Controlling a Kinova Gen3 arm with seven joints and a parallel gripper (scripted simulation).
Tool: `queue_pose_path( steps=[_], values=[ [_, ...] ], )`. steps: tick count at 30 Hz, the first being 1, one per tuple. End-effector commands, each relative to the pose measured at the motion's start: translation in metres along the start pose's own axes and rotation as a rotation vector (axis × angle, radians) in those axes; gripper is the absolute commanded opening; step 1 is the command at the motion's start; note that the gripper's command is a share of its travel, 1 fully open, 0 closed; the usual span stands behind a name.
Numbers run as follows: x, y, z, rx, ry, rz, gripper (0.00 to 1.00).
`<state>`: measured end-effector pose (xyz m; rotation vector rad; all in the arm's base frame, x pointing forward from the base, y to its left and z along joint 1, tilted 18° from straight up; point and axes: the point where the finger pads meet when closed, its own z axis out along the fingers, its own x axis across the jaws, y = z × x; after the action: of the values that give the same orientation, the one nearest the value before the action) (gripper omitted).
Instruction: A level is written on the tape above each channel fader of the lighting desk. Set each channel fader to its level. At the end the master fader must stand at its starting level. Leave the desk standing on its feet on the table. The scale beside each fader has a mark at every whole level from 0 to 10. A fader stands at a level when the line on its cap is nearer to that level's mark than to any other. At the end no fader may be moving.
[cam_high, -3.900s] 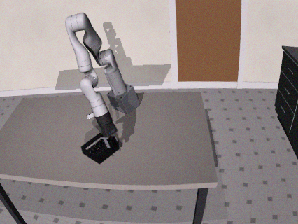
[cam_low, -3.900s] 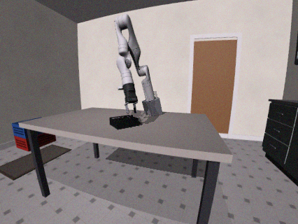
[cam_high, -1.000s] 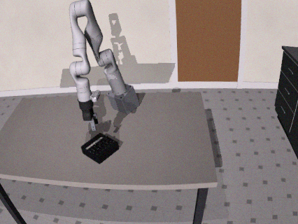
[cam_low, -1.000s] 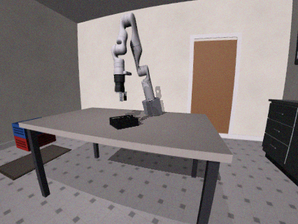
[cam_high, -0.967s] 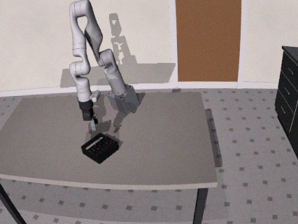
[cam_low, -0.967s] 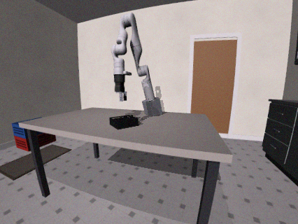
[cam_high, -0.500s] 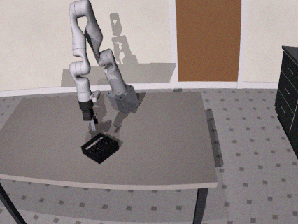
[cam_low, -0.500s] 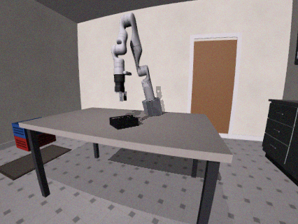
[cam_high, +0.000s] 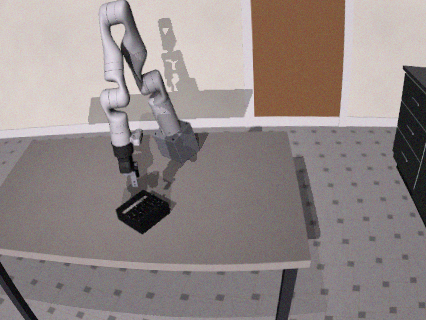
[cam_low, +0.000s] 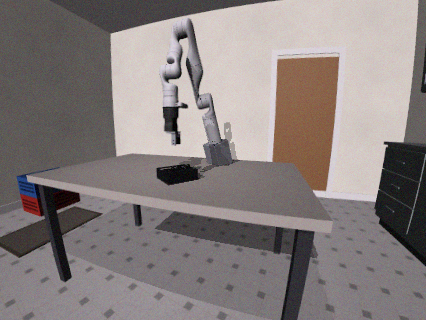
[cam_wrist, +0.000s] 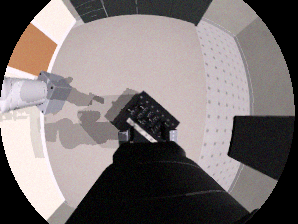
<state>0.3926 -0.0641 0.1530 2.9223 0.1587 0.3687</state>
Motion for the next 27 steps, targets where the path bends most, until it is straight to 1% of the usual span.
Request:
queue_pose_path(
  steps=[1, 10, 12, 19, 27],
  values=[
    [-0.001, 0.001, 0.002, -0.002, -0.002, -0.033, 1.00],
    [-0.006, 0.004, 0.009, -0.014, -0.011, -0.268, 1.00],
    [-0.006, 0.004, 0.009, -0.014, -0.011, -0.268, 1.00],
    [-0.011, 0.008, 0.018, -0.022, -0.021, -0.524, 1.00],
    [-0.016, 0.014, 0.029, -0.025, -0.033, -0.873, 1.00]
  ],
)
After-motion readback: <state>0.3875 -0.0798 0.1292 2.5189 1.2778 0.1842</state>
